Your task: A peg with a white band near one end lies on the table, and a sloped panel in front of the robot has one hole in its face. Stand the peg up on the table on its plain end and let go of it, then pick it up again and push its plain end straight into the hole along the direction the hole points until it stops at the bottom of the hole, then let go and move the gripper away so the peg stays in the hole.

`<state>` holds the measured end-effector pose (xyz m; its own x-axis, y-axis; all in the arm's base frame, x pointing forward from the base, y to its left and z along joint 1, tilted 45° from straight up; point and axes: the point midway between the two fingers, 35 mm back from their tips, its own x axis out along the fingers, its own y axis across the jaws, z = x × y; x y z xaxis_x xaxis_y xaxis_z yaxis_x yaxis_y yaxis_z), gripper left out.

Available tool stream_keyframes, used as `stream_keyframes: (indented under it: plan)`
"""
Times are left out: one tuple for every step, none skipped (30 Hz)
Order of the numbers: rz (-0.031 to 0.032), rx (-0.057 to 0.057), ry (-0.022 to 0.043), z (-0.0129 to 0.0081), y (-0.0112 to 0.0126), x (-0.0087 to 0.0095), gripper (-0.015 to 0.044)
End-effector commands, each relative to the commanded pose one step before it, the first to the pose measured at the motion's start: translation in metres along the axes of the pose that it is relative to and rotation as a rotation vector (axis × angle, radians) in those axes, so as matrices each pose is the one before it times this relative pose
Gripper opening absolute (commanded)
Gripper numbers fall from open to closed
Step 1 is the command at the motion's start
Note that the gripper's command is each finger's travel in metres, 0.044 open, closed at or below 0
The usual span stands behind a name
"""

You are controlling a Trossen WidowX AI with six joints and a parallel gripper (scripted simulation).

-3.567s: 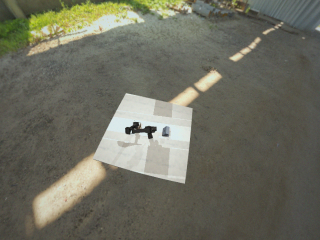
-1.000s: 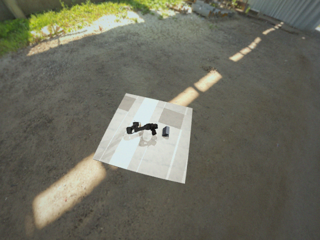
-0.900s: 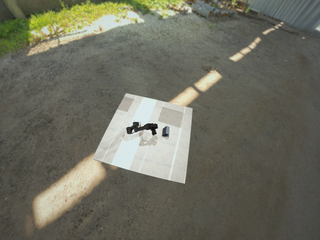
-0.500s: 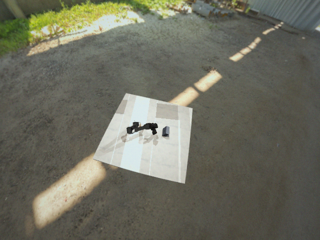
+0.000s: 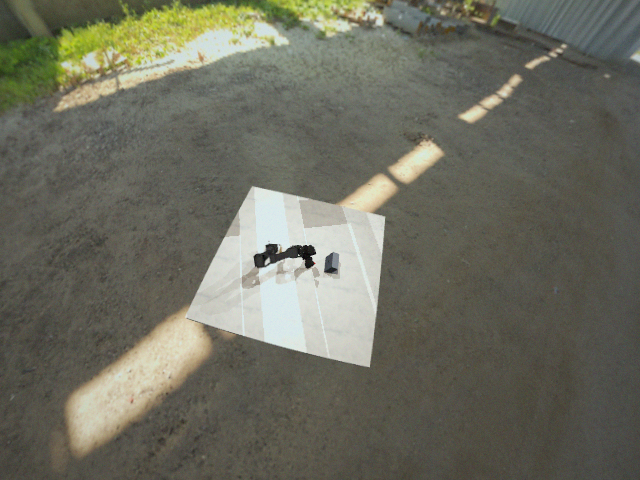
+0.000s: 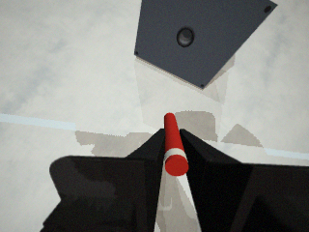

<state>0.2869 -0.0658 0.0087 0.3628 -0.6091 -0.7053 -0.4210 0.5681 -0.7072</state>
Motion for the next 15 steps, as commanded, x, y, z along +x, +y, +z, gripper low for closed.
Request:
stream_keyframes:
  plan:
    - [-0.00191, -0.0114, -0.01196, -0.00003, 0.00359, 0.00122, 0.0]
    - [-0.00209, -0.0009, -0.00414, 0.00043, 0.00043, 0.0002, 0.0]
    - [-0.0021, -0.0009, -0.00413, 0.00043, 0.00043, 0.00019, 0.0]
    - [-0.00211, -0.0009, -0.00413, 0.00042, 0.00042, 0.00018, 0.0]
    - [-0.00212, -0.0009, -0.00412, 0.00041, 0.00042, 0.00018, 0.0]
    - [-0.00213, -0.0009, -0.00412, 0.00041, 0.00042, 0.00017, 0.0]
    - [-0.00214, -0.0009, -0.00411, 0.0004, 0.00041, 0.00016, 0.0]
    - [-0.00215, -0.0009, -0.00411, 0.0004, 0.00041, 0.00015, 0.0]
    - [-0.00216, -0.0009, -0.0041, 0.00039, 0.0004, 0.00015, 0.0]
    - [-0.00218, -0.0009, -0.0041, 0.00039, 0.0004, 0.00014, 0.0]
    - [-0.00219, -0.0009, -0.00409, 0.00038, 0.0004, 0.00013, 0.0]
    - [-0.0022, -0.0009, -0.00409, 0.00038, 0.00039, 0.00012, 0.0]
    - [-0.00221, -0.0009, -0.00408, 0.00037, 0.00039, 0.00012, 0.0]
    - [-0.00222, -0.0009, -0.00408, 0.00037, 0.00038, 0.00011, 0.0]
    - [-0.00223, -0.0009, -0.00407, 0.00036, 0.00038, 0.0001, 0.0]
